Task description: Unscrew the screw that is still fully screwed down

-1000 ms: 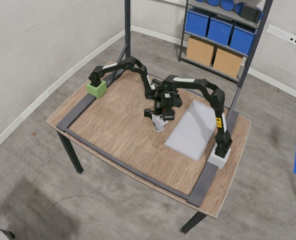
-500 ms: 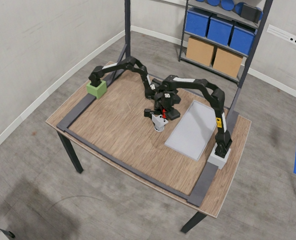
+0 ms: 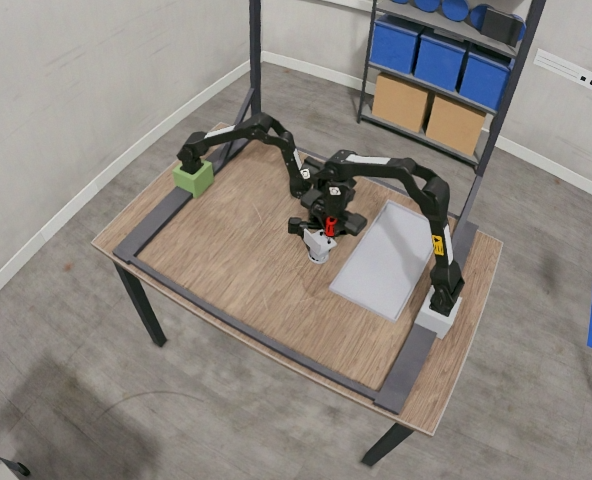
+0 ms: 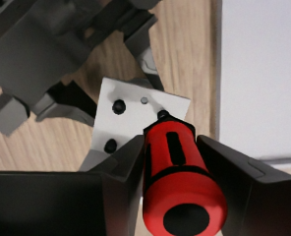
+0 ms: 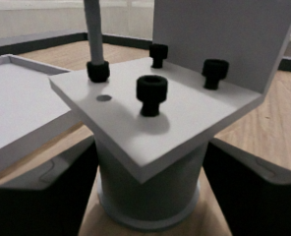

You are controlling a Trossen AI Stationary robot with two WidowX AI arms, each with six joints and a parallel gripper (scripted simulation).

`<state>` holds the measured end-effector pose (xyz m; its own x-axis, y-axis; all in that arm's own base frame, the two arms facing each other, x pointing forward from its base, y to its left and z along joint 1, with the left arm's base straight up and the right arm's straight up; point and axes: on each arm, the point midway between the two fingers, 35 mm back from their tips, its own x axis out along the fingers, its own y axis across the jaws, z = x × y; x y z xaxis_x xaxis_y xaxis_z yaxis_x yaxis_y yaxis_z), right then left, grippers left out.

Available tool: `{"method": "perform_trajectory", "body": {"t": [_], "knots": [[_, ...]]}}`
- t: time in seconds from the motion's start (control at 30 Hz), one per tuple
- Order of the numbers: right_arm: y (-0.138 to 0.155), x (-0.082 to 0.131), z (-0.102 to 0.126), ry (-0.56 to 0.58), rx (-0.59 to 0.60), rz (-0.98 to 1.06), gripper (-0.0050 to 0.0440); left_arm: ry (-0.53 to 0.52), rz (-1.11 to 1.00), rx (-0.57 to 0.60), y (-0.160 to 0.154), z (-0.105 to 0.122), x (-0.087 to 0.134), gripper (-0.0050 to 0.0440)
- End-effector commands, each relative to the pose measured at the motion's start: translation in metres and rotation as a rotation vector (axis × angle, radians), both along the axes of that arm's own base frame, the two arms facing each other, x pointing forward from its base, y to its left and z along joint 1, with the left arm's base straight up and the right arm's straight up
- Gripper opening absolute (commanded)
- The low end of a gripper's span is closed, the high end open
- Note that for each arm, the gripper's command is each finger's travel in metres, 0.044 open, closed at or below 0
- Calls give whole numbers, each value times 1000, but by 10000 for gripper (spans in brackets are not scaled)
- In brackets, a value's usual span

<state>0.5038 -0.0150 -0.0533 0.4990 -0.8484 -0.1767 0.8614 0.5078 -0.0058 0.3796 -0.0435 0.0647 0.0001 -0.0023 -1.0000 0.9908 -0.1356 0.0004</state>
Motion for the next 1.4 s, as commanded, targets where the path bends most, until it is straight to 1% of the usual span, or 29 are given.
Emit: {"method": "perform_trajectory", "body": {"t": [0.0, 0.03, 0.2, 0.6, 0.77, 1.17, 1.33, 1.37], "knots": [[-1, 7, 14, -35, 7, -6, 245, -22, 173, 4, 2, 5, 4, 130], [-1, 7, 14, -35, 7, -6, 245, -22, 215, 4, 2, 5, 4, 130], [-1, 7, 14, -35, 7, -6, 245, -22, 215, 4, 2, 5, 4, 130], [-1, 7, 14, -35, 7, -6, 245, -19, 711, 0, 2, 5, 5, 130], [-1, 7, 14, -35, 7, -6, 245, -19, 710, 0, 2, 5, 5, 130], [-1, 7, 14, -35, 7, -6, 245, -16, 1206, -6, 2, 5, 5, 130], [-1, 7, 14, -35, 7, -6, 245, -16, 1206, -6, 2, 5, 5, 130], [-1, 7, 14, -35, 7, -6, 245, -16, 1248, -7, 2, 6, 5, 130]]}}
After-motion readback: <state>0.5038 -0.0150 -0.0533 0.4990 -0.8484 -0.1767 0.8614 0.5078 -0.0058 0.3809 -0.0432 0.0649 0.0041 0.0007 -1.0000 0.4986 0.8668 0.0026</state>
